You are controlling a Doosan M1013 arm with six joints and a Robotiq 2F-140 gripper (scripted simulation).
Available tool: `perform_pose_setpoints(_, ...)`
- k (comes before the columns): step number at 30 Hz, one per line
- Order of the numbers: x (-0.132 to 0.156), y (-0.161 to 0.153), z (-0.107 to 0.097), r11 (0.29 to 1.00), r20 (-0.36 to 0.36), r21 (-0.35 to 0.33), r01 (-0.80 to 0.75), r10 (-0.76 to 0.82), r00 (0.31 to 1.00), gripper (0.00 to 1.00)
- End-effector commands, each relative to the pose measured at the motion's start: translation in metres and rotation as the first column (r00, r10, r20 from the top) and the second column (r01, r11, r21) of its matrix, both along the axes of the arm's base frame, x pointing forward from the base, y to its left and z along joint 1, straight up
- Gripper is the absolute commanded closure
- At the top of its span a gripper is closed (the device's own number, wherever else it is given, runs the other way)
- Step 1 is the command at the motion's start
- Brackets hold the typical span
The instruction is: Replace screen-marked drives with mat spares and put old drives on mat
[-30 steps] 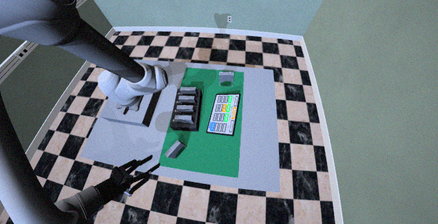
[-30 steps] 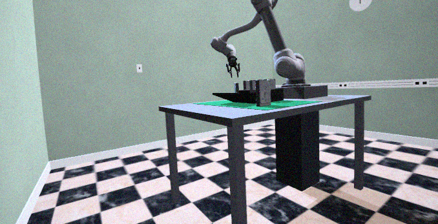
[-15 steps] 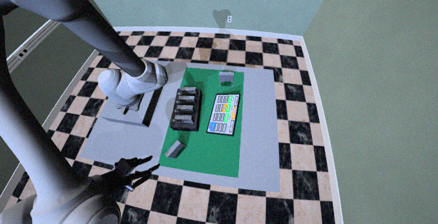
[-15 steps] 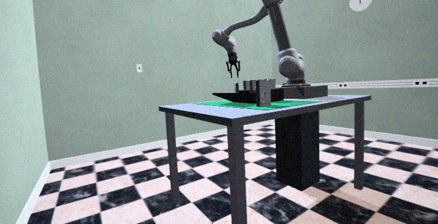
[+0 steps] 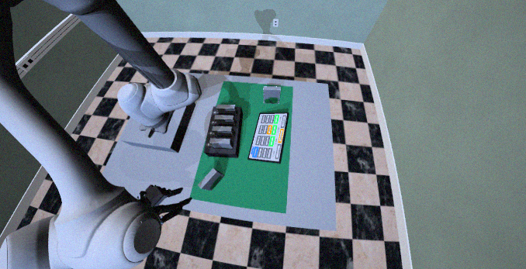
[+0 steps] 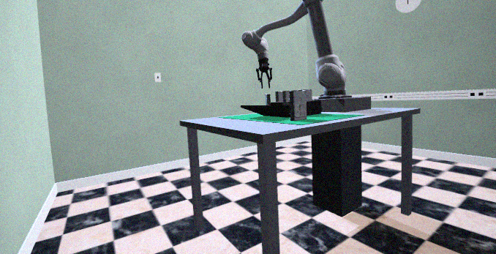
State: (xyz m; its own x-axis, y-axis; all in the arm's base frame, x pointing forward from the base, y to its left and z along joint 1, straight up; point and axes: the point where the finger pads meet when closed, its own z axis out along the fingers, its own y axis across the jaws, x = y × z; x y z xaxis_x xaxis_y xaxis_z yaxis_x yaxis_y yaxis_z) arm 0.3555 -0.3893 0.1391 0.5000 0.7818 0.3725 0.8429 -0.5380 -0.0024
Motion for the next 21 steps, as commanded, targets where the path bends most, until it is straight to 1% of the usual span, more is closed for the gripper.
perform_pose_setpoints(1,0.0001,-0.0001,0.0003,1.0,-0.005,-0.008,0.0,0.0,1.0,0.6)
perform_pose_setpoints(5,-0.0005,0.0005,-0.0006,0.998,-0.047,-0.064,-0.002,-0.001,0.999,0.6)
perform_pose_setpoints(9,0.0004,-0.0005,0.0008,0.988,-0.098,-0.157,-0.008,-0.008,0.995,0.6)
perform_pose_setpoints(12,-0.001,0.0005,-0.0006,0.976,-0.144,-0.215,-0.016,-0.016,0.989,0.6)
perform_pose_setpoints(15,-0.0008,0.0003,-0.0005,0.963,-0.176,-0.267,-0.024,-0.024,0.984,0.6)
perform_pose_setpoints(17,-0.0008,0.0003,-0.0005,0.963,-0.176,-0.267,-0.024,-0.024,0.984,0.6)
perform_pose_setpoints(21,0.0001,-0.0003,0.0005,0.951,-0.195,-0.308,-0.031,-0.031,0.98,0.6)
